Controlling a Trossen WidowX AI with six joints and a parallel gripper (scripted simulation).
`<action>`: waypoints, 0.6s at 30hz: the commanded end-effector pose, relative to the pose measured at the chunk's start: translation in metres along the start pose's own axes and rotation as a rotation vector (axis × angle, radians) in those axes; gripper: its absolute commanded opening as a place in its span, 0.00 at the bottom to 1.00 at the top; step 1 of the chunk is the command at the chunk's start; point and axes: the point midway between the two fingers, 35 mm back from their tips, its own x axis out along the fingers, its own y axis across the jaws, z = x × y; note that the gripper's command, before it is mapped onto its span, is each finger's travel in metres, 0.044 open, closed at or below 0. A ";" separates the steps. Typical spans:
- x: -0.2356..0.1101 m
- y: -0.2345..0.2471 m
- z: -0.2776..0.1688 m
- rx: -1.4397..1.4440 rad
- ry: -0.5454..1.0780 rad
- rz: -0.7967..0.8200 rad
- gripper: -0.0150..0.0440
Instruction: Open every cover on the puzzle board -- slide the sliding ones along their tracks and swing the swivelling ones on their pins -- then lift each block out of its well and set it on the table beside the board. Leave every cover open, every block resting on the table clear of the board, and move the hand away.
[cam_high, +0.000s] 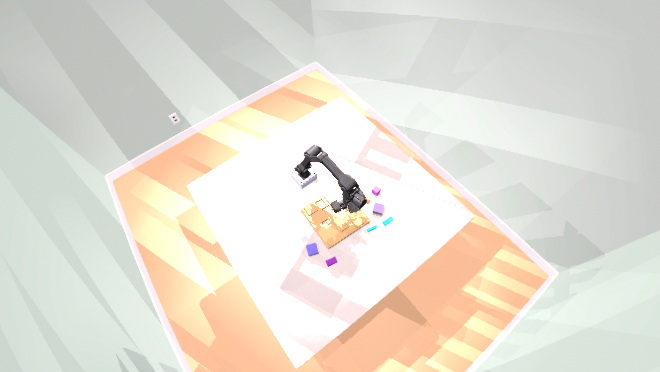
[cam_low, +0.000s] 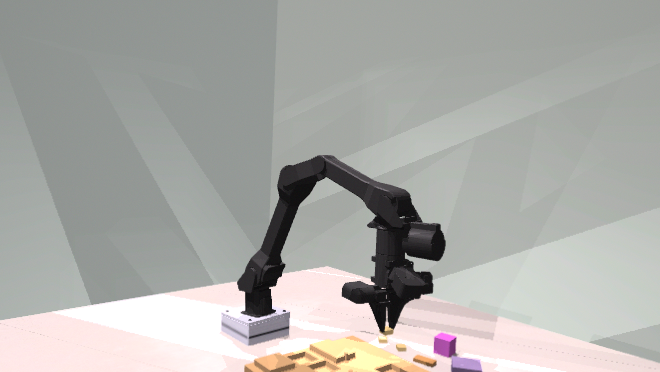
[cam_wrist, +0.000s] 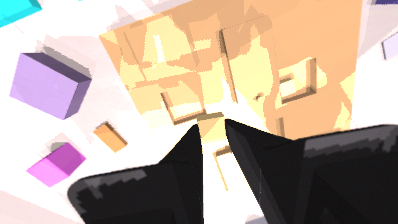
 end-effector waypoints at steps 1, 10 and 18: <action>0.001 -0.016 0.002 -0.002 0.004 -0.005 0.39; 0.000 -0.052 0.007 -0.002 0.003 -0.007 0.39; -0.001 -0.084 0.009 -0.002 0.001 -0.008 0.39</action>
